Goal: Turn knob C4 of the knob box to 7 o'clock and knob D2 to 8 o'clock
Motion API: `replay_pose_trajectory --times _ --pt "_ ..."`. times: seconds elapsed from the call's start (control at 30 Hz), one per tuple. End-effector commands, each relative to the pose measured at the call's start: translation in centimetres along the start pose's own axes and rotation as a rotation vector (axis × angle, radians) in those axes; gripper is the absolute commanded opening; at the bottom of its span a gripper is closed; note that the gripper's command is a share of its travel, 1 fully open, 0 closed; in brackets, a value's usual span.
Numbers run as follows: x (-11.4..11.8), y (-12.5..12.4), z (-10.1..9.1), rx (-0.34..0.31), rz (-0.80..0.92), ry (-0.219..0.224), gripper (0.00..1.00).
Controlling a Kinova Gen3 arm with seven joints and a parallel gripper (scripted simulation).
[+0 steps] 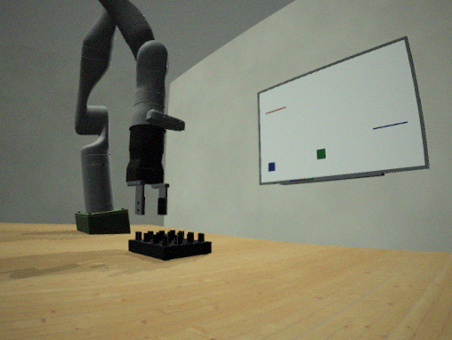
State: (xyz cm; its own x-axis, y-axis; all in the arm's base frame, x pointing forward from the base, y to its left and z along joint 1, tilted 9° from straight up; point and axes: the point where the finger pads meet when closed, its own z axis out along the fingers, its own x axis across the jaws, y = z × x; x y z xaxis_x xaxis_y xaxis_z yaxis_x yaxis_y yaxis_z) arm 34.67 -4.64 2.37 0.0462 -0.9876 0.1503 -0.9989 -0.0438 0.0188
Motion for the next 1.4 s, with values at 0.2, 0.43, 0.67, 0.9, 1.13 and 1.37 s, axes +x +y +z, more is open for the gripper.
replay_pose_trajectory --times 0.2,0.43,0.67,0.9,1.13,1.37 --pt "0.0 -0.1 0.0 0.001 0.011 0.0 1.0" --pt "0.2 -0.2 0.0 -0.002 0.05 0.001 1.0" --pt "0.6 -0.5 0.1 -0.007 0.143 0.004 1.0" --pt "1.0 -0.8 0.1 -0.013 0.247 0.007 1.0" --pt "1.8 -1.3 0.2 -0.022 0.444 0.015 1.0" --pt "2.4 -1.7 0.3 -0.028 0.62 0.022 1.0"
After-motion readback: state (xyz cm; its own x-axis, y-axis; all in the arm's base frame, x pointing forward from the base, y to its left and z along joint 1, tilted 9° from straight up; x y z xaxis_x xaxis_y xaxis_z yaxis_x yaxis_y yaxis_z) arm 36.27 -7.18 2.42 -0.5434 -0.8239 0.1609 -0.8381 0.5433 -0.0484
